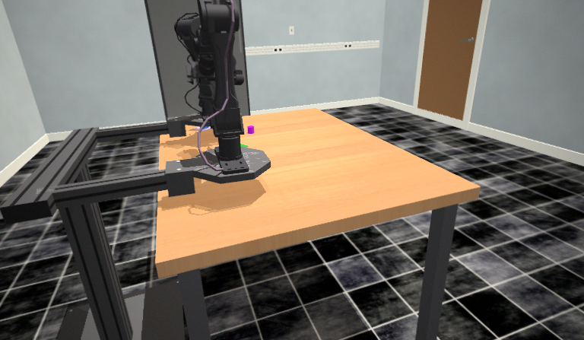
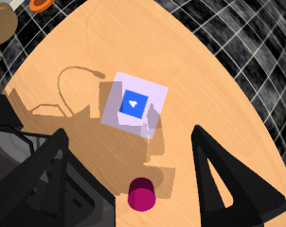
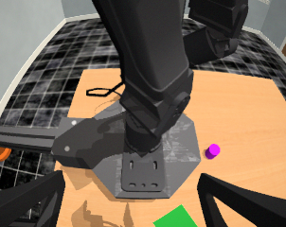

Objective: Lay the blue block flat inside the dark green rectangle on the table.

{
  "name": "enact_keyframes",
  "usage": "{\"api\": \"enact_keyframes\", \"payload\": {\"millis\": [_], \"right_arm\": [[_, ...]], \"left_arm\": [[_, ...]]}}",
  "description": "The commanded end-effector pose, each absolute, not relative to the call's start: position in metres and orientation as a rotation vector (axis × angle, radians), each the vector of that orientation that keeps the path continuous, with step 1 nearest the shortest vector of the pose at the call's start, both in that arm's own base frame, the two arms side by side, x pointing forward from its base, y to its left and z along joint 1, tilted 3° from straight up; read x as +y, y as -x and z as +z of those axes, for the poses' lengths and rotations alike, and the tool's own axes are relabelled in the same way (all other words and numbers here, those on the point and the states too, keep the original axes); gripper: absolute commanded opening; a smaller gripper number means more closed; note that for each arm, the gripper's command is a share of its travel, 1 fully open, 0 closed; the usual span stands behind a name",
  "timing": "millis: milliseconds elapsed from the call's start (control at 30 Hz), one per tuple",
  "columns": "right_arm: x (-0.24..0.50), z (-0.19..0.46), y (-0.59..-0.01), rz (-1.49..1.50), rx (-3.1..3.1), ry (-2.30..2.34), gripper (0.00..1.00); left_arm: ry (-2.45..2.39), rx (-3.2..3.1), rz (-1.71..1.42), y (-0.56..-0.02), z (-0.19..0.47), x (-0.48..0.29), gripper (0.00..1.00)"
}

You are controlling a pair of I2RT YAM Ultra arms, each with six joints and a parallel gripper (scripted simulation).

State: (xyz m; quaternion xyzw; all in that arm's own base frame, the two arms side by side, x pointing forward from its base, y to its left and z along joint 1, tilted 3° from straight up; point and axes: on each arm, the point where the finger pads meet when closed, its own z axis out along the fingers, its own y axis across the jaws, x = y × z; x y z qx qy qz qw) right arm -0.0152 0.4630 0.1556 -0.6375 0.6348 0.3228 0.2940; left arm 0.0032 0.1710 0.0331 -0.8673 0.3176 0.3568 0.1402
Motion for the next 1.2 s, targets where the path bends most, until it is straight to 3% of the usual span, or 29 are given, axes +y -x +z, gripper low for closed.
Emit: {"api": "enact_keyframes", "payload": {"millis": [0, 567, 700, 1167], "right_arm": [[0.471, 0.177, 0.018, 0.907, 1.658, 1.666, 1.00], [0.471, 0.177, 0.018, 0.907, 1.658, 1.666, 1.00], [0.471, 0.177, 0.018, 0.907, 1.658, 1.666, 1.00], [0.471, 0.177, 0.018, 0.907, 1.658, 1.666, 1.00]], "left_arm": [[2.517, 0.891, 1.026, 0.005, 0.031, 0.175, 1.00], [2.552, 0.845, 1.047, 0.015, 0.030, 0.173, 1.00], [2.555, 0.953, 1.020, 0.008, 0.027, 0.175, 0.55], [2.508, 1.721, 0.878, 0.001, 0.005, 0.179, 0.55]]}}
